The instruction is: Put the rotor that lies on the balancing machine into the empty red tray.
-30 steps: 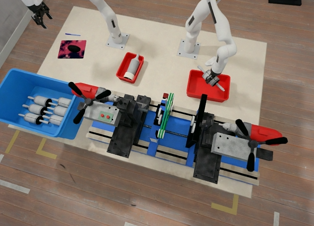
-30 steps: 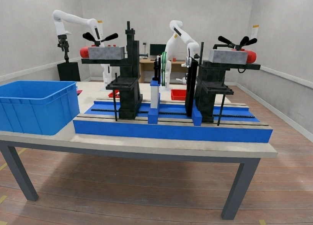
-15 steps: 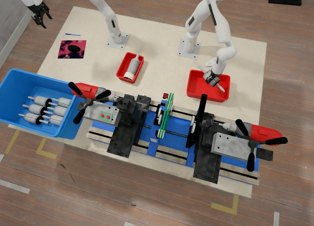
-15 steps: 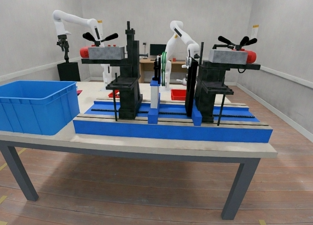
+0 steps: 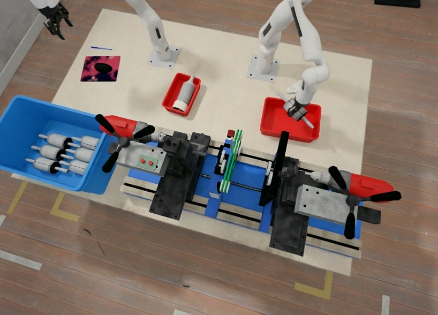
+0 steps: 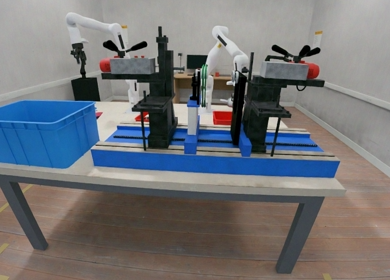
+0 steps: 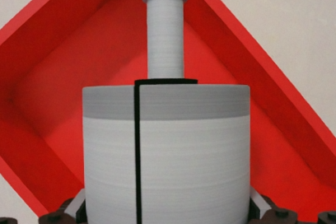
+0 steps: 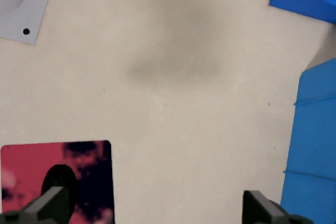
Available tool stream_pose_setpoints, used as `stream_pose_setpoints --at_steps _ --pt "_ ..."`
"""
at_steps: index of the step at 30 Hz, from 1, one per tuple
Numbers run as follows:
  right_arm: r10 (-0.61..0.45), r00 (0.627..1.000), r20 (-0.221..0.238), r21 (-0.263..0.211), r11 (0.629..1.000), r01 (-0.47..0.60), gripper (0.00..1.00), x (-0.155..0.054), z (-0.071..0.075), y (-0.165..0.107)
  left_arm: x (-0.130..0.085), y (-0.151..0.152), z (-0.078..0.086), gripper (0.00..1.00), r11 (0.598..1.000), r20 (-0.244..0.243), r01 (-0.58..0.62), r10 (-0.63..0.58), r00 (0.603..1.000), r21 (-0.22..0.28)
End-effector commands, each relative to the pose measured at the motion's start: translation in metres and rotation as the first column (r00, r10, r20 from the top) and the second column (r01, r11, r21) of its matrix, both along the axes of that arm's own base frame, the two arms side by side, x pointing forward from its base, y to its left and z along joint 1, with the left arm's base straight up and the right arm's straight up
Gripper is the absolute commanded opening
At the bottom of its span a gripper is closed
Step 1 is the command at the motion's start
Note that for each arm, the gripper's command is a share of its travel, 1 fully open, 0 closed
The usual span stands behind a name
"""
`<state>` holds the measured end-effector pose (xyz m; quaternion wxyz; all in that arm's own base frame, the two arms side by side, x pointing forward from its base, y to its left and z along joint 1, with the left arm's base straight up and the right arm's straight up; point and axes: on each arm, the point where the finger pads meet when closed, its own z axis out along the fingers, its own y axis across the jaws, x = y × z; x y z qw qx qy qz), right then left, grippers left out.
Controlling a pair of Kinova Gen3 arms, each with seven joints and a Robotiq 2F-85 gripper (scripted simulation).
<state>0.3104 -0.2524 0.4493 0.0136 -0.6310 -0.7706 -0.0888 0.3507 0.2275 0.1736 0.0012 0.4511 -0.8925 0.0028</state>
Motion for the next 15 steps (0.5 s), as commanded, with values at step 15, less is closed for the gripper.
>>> stream_pose_setpoints --at_steps 15 --pt "0.0 1.0 0.002 -0.001 1.0 0.0 1.0 0.0 0.0007 0.0 0.0005 0.0006 -0.004 0.099 1.0 0.002 0.0 0.0 1.0 0.002"
